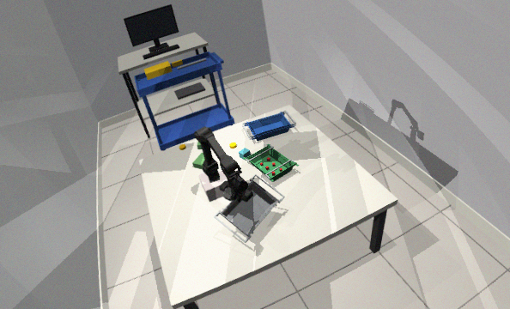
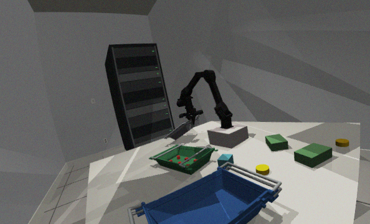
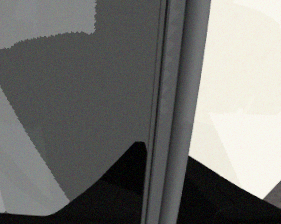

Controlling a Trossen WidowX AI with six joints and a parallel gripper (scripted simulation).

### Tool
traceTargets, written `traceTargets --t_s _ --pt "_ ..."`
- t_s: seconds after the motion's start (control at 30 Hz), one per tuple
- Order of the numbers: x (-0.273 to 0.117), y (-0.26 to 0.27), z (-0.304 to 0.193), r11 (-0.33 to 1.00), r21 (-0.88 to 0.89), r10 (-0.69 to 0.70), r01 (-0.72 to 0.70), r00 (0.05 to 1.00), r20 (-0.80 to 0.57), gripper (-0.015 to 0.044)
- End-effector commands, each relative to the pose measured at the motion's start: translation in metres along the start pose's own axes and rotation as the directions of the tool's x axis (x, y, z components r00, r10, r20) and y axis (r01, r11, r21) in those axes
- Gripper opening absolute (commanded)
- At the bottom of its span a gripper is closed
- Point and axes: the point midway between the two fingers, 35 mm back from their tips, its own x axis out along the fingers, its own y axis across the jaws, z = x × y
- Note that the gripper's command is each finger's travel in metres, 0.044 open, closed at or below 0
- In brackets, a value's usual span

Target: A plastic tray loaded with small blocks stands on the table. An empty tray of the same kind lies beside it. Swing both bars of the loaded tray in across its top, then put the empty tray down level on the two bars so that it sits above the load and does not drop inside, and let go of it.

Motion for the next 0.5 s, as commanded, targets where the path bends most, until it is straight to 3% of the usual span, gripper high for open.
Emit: traceTargets --t_s 0.0,0.47 --pt "-0.019 0.012 0.004 1.0 0.005 0.018 -0.018 1.0 0.001 0.0" --pt "-0.07 0.031 0.01 1.0 0.005 0.02 -0.02 1.0 0.002 0.0"
